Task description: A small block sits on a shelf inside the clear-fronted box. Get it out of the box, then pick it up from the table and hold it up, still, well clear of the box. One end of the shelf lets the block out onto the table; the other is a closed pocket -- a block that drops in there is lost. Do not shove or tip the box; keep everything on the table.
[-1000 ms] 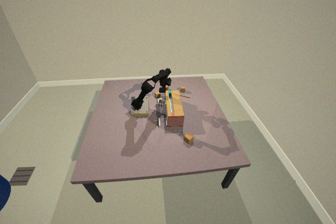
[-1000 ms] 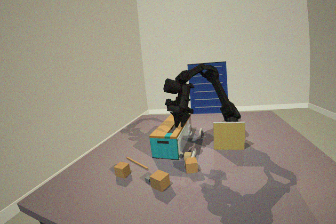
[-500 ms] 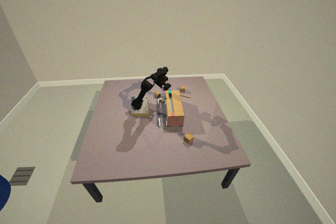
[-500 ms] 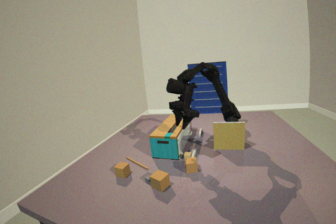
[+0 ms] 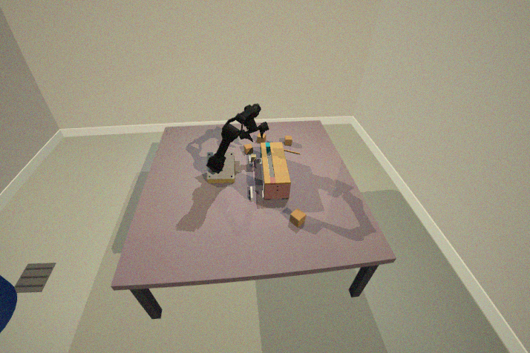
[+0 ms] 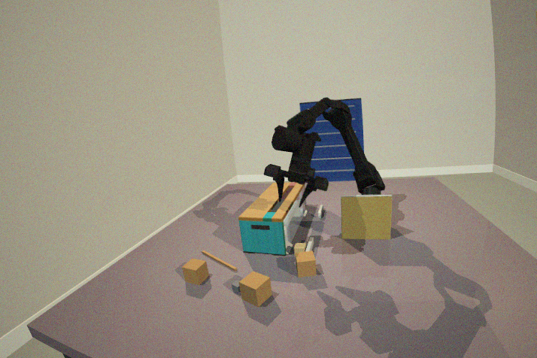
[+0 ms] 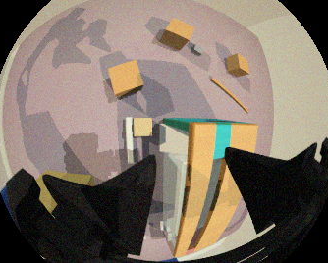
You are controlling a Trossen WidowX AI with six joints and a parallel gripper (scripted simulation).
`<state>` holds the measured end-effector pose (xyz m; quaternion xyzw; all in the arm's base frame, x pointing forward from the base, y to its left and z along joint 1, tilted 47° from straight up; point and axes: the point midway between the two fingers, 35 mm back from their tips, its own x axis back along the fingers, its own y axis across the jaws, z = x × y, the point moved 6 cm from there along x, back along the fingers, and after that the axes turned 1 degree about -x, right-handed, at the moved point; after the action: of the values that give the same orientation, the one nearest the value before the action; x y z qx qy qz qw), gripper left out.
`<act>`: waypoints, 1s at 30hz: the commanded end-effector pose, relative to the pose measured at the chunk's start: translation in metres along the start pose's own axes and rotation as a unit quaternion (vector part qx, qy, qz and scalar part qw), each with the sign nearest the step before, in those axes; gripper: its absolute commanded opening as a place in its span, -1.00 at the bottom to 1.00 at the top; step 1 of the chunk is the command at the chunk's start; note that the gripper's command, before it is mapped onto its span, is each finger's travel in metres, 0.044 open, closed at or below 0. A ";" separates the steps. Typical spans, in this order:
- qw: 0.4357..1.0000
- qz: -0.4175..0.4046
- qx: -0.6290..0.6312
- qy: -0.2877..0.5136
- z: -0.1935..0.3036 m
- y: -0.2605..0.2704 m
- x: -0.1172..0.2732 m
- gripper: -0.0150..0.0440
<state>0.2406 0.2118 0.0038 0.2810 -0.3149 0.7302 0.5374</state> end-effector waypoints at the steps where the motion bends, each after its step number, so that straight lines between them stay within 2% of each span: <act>1: 0.886 0.006 0.459 0.059 -0.016 0.015 -0.004 0.47; 10: 0.739 -0.005 0.669 0.083 -0.022 0.021 -0.003 0.47; 28: 0.738 -0.005 0.669 0.084 -0.022 0.021 -0.003 0.47; 30: 0.738 -0.005 0.670 0.083 -0.022 0.023 -0.013 0.47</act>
<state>0.2200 0.2222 -0.0158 0.5063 0.2946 0.7742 0.2396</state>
